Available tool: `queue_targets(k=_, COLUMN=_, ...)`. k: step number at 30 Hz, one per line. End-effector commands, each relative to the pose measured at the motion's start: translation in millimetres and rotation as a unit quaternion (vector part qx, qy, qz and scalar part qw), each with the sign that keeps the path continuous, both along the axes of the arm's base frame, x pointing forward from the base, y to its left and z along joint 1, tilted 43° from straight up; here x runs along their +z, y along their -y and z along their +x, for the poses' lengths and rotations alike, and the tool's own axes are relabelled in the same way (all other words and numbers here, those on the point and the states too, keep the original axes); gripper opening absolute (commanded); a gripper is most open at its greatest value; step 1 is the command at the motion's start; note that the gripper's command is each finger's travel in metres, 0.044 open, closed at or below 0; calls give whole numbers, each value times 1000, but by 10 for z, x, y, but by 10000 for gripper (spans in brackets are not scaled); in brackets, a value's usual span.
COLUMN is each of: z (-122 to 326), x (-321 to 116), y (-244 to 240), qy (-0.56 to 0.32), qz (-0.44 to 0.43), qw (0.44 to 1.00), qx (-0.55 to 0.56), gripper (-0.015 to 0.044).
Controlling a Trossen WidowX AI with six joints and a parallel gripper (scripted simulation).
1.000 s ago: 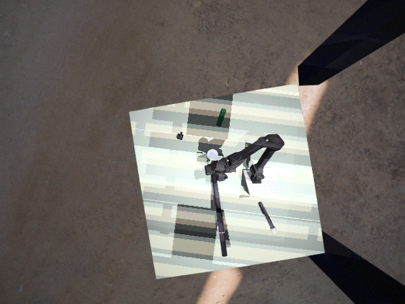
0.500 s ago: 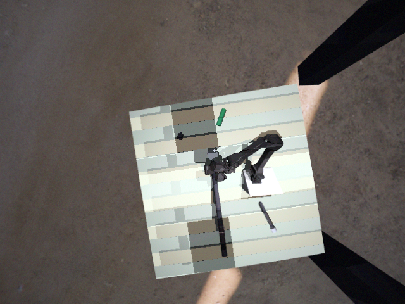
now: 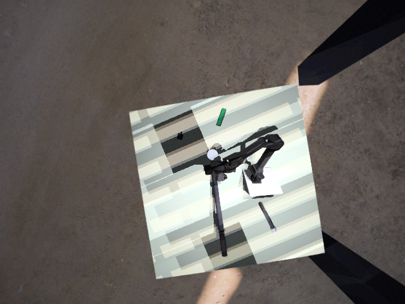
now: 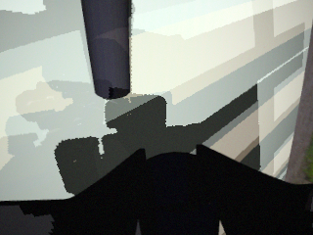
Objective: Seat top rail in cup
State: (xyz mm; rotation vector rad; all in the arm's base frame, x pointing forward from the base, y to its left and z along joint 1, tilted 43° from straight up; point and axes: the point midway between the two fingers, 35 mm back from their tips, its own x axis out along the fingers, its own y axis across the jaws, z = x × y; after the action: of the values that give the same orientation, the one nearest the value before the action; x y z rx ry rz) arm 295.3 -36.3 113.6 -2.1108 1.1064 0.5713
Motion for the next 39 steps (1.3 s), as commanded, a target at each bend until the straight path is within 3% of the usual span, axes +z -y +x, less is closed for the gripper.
queue_targets(k=1, z=0, x=0, y=0, qy=0, qz=0, qw=1000, qx=0, gripper=0)
queue_targets(k=4, z=0, x=0, y=0, qy=0, qz=0, qw=1000, qx=0, gripper=0)
queue_targets(k=21, z=-3, x=-3, y=-178, qy=-2, qz=3, qw=1000, qx=-3, gripper=440)
queue_targets(k=35, z=-43, x=18, y=-568, qy=1, qz=0, qw=1000, qx=-4, gripper=440)
queue_targets(k=39, z=-31, x=-11, y=-693, qy=38, qz=54, qw=996, qx=-53, gripper=440)
